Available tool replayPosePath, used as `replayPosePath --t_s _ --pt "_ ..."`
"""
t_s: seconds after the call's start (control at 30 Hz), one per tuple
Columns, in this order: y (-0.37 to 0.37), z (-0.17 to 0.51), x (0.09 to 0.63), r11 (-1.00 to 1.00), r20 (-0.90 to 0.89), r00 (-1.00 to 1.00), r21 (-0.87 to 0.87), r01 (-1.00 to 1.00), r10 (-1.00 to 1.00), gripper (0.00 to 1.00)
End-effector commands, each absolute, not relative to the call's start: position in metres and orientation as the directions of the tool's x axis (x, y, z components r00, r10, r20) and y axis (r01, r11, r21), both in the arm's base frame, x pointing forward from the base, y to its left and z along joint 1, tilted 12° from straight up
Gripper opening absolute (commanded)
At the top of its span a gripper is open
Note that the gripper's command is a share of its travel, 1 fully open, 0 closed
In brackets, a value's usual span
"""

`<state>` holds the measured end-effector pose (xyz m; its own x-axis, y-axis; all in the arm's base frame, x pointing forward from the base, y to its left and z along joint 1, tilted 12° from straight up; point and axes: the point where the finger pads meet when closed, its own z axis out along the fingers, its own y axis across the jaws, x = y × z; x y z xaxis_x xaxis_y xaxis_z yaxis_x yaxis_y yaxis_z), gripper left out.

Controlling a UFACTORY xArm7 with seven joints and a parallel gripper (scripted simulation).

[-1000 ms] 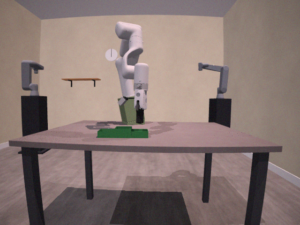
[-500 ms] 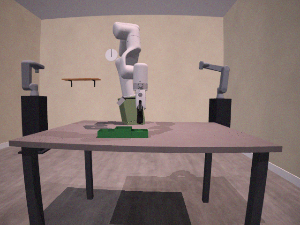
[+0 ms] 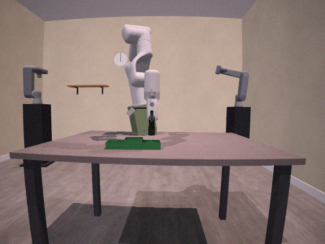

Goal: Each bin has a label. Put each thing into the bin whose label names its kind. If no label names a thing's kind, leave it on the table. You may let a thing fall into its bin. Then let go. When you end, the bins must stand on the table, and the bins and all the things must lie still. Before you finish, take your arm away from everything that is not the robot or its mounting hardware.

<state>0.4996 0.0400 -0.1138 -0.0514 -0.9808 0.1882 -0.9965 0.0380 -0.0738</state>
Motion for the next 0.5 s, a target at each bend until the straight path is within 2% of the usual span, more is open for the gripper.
replayPosePath --t_s 0.0,0.47 --pt "0.039 -0.121 0.502 0.037 0.187 -0.051 -0.078 -0.996 -0.981 0.00" --pt "0.035 -0.145 0.504 0.037 0.187 -0.051 -0.078 -0.996 -0.981 0.00"
